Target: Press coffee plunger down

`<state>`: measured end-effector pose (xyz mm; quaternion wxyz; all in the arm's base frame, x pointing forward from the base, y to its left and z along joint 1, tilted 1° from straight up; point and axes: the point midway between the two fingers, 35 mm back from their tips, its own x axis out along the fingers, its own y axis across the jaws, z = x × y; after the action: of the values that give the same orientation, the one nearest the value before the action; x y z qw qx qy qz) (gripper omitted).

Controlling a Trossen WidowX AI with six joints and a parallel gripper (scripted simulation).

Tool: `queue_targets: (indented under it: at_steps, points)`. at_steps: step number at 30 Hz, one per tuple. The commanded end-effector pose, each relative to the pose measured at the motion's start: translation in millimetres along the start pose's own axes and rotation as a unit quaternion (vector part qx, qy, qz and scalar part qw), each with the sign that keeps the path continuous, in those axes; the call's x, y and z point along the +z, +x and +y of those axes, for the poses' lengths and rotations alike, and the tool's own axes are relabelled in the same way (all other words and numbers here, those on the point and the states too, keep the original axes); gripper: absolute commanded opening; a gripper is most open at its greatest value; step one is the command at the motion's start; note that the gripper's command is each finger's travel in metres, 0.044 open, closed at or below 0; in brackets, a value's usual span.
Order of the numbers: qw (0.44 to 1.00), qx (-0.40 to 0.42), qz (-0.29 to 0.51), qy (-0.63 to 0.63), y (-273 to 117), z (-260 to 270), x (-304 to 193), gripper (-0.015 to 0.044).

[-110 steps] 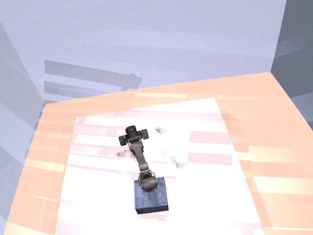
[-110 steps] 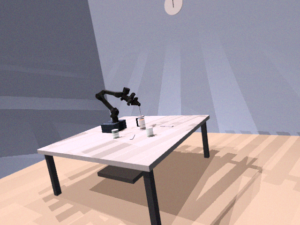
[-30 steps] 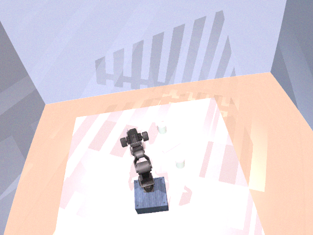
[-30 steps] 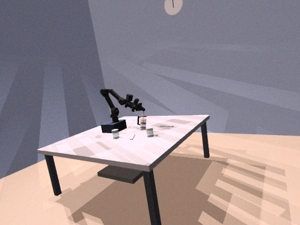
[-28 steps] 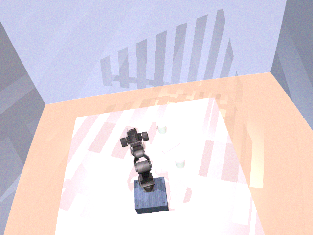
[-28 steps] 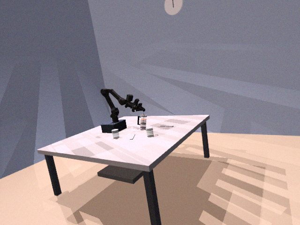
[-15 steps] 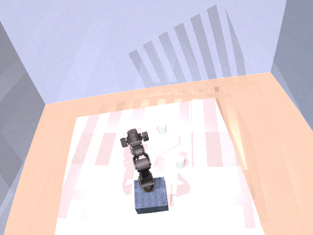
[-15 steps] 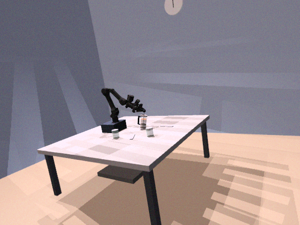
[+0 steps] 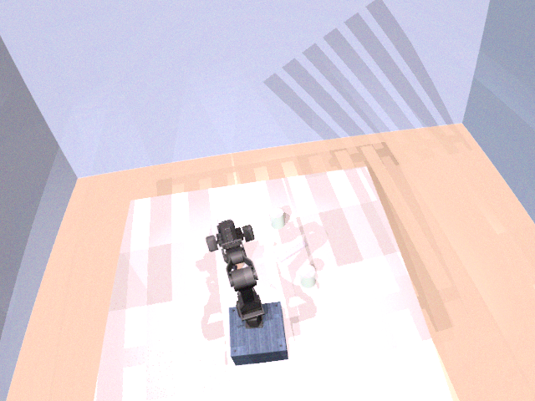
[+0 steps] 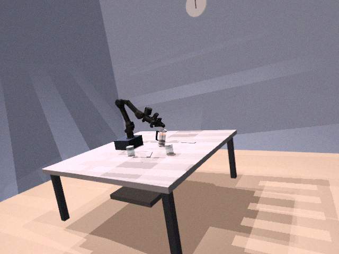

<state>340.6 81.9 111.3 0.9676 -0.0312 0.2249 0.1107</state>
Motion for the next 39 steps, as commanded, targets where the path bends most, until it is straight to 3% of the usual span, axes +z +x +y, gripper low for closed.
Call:
queue_targets:
  at_steps: [1, 39]
  points:
    - [1.0, 0.001, 0.024, -0.004, 4.2, 0.0, -13.4, 0.0126]
    - [1.0, 0.001, 0.023, -0.004, 10.2, -0.1, -9.2, 0.0126]
